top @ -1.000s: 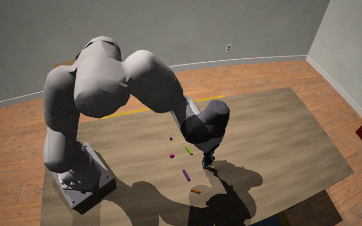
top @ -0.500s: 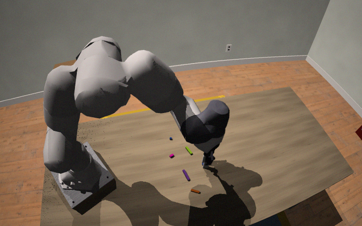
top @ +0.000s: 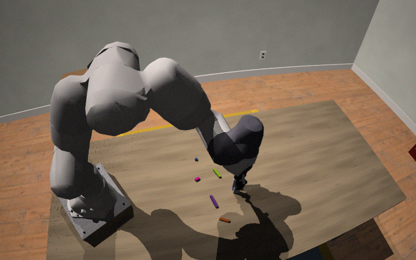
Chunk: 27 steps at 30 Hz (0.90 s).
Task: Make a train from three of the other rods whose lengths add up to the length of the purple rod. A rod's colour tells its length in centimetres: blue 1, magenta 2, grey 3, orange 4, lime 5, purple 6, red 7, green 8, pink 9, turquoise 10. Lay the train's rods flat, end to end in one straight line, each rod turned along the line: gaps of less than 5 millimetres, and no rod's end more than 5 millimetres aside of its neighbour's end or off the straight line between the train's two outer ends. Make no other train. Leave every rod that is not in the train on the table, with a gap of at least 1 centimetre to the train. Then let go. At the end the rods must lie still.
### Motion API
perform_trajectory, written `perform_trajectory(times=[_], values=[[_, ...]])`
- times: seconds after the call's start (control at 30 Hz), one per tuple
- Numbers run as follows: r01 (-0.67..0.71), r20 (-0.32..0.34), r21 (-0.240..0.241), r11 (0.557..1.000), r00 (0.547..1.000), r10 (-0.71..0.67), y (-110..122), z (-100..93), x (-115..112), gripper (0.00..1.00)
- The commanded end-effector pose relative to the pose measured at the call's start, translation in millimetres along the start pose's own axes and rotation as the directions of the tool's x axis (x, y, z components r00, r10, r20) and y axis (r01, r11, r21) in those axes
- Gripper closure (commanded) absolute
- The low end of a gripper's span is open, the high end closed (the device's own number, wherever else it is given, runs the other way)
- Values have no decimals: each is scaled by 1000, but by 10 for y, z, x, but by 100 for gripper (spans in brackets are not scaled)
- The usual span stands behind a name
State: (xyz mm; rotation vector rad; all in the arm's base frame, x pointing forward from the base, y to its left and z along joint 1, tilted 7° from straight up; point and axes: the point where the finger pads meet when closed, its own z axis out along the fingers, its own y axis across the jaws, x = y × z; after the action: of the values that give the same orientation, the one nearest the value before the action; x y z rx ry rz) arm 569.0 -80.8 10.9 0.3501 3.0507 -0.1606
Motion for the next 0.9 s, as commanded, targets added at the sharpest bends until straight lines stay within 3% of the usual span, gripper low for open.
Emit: perform_trajectory(times=[0.0,0.3,0.33,0.87], values=[[-5,2,1,1000,1000,5,-4,5,-12,85],[-5,2,1,1000,1000,5,-4,5,-12,85],[-5,2,1,1000,1000,5,-4,5,-12,97],[-5,2,1,1000,1000,5,-4,5,-12,97]])
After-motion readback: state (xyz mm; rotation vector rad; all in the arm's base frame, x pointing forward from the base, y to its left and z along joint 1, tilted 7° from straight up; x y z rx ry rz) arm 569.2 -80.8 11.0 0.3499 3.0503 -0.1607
